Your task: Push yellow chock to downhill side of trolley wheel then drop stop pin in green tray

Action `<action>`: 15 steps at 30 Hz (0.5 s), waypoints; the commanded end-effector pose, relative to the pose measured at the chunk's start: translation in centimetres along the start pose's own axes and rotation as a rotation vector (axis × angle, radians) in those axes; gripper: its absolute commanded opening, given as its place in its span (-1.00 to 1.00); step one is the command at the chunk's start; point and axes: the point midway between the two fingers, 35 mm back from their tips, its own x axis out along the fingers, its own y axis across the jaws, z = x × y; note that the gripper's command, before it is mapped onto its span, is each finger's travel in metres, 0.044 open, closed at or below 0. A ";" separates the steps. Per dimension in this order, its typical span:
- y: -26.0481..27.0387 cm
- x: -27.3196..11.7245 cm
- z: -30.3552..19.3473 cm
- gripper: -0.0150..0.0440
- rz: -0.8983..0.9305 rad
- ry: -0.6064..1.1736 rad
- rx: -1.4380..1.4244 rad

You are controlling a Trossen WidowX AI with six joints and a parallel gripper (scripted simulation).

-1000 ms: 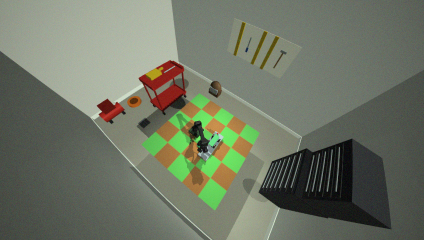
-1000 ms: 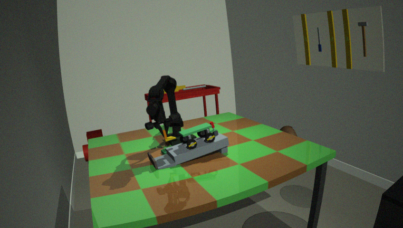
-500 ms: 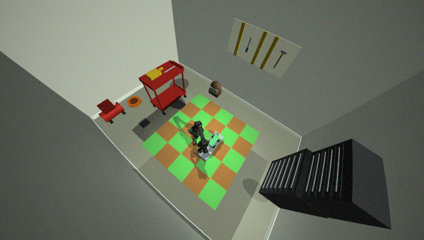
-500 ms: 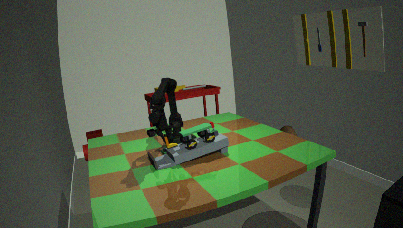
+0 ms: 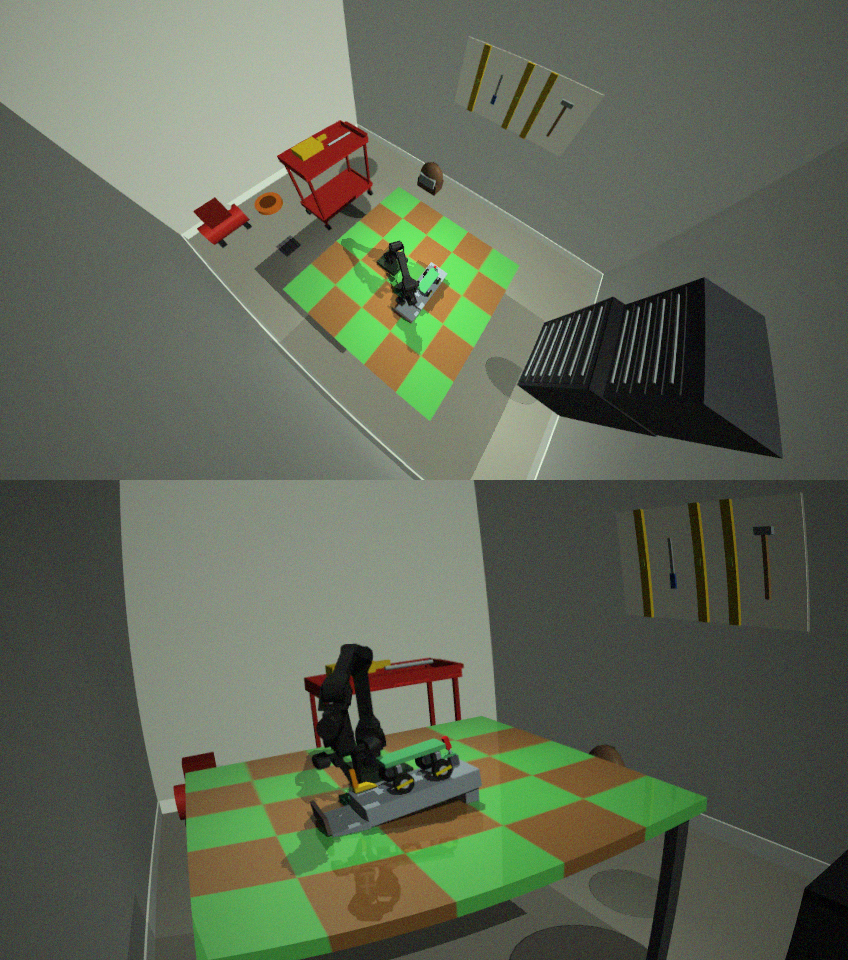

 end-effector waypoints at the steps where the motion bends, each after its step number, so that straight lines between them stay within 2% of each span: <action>1: -0.5 0.0 0.0 -0.49 -0.004 0.005 0.001; 15: -1.5 0.0 0.1 -0.49 -0.005 0.005 0.001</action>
